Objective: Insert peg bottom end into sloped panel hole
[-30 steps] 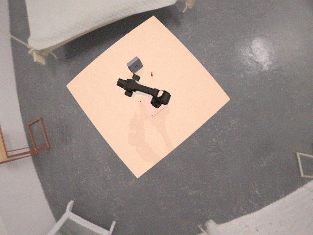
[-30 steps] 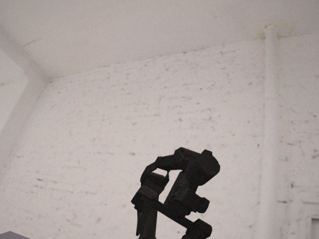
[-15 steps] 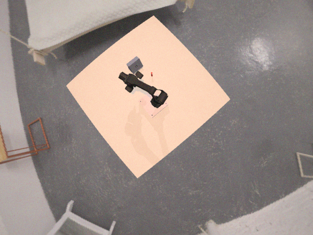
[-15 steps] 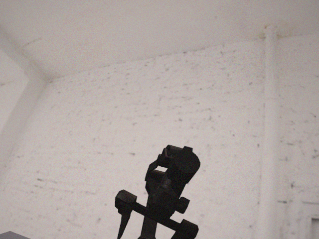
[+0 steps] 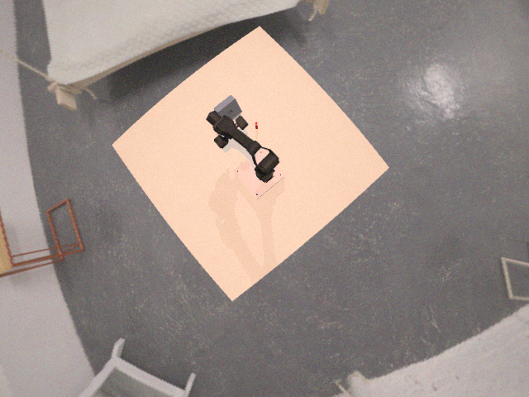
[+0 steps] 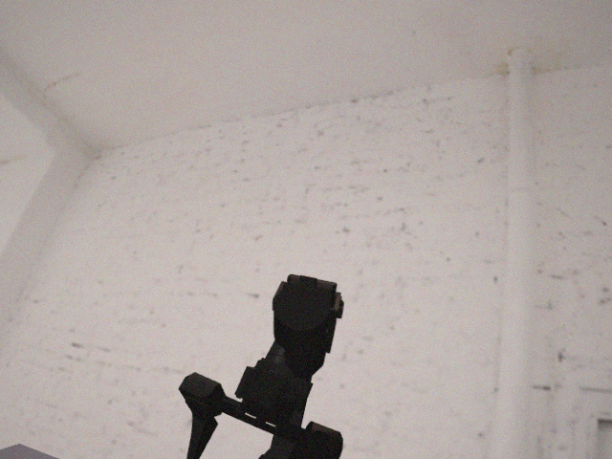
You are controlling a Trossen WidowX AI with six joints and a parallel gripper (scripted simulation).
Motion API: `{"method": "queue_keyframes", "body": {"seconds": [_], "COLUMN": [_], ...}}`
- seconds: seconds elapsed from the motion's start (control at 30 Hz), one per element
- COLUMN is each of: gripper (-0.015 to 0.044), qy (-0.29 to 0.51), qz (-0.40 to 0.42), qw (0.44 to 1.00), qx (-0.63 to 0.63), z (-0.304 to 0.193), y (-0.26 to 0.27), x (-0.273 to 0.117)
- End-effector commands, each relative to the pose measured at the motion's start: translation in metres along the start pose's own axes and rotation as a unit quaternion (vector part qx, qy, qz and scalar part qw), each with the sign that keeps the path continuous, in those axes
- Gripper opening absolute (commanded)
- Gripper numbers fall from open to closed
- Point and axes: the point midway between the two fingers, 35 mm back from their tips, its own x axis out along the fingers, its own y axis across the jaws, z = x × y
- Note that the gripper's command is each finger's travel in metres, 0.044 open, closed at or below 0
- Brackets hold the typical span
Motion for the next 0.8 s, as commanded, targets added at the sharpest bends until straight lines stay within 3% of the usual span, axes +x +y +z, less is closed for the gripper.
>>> {"method": "queue_keyframes", "body": {"seconds": [0.0,0.77], "gripper": [0.044,0.044], "qy": [0.008,0.06], "qz": [0.004,0.024], "qw": [0.999,0.979], "qx": [0.03,0.192], "z": [0.002,0.006], "y": [-0.009,-0.07], "x": [0.006,0.042]}}
